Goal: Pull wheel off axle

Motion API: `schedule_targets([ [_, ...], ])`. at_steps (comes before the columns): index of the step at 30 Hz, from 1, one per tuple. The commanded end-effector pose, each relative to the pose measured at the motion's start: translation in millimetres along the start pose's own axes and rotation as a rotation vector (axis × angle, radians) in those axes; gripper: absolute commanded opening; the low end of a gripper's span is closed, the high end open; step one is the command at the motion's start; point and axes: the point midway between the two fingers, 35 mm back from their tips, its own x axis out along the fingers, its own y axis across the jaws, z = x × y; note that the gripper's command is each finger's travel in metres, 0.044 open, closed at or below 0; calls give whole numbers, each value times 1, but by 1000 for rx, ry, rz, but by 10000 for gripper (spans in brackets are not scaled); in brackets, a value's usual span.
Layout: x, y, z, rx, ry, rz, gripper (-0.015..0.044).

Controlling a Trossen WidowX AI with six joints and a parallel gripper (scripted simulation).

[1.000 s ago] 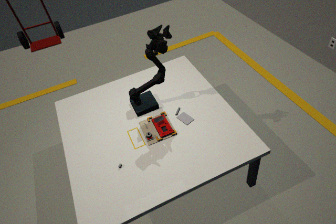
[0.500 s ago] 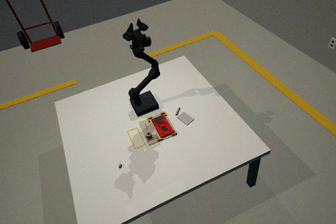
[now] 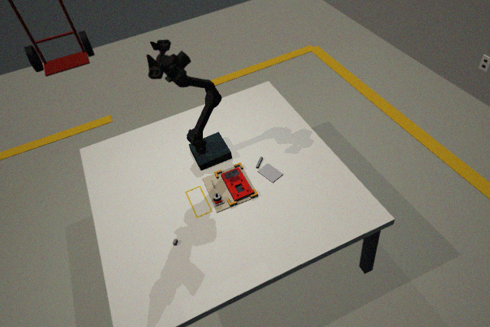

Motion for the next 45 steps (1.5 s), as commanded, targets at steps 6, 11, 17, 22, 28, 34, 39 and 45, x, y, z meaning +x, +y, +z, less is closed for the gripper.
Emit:
schedule_targets([
  [6,10,110,-48,275,150,285,300],
  [11,2,179,-58,429,238,463,300],
  [17,-13,236,-55,545,308,610,300],
  [22,-33,288,-46,638,377,764,300],
  [28,-75,361,-23,745,488,1013,300],
  [34,-128,418,10,811,599,1266,300],
  [39,-180,453,41,826,694,1478,300],
  [45,-250,479,81,786,812,1740,300],
])
